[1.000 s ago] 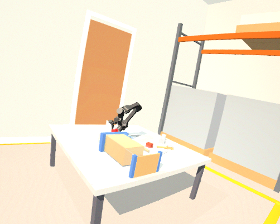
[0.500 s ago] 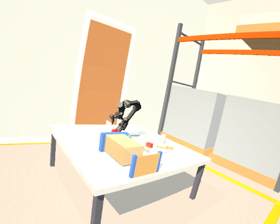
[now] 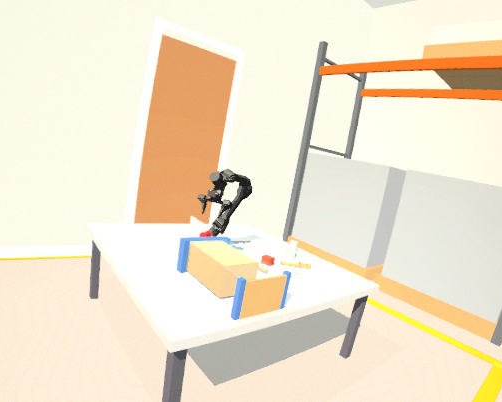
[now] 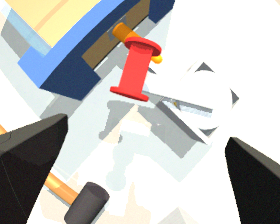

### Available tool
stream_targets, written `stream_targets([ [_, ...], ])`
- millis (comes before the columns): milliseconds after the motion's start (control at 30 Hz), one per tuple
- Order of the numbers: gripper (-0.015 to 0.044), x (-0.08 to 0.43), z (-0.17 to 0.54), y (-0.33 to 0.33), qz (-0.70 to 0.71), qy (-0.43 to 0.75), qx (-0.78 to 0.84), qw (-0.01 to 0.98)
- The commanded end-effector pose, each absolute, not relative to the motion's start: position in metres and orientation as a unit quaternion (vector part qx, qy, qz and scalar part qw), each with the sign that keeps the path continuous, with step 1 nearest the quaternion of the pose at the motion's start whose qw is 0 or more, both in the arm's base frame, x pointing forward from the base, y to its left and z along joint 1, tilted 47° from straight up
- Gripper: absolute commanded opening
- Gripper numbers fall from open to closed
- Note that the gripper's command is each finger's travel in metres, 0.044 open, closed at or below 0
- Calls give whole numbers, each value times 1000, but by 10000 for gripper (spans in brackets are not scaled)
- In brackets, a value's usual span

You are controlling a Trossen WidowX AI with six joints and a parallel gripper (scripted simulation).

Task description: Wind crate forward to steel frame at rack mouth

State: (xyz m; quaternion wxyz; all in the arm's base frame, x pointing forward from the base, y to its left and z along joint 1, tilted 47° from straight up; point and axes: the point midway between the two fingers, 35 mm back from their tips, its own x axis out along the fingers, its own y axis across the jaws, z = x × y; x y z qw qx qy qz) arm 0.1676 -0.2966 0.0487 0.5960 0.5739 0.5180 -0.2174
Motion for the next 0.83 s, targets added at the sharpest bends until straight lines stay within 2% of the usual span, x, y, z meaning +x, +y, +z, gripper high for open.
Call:
stream_targets([
  [0, 440, 167, 43, -300, -214, 524, 576, 590],
  [433, 440, 114, -34, -361, -141, 586, 609, 515],
  [800, 440, 114, -35, -361, -139, 587, 610, 514],
])
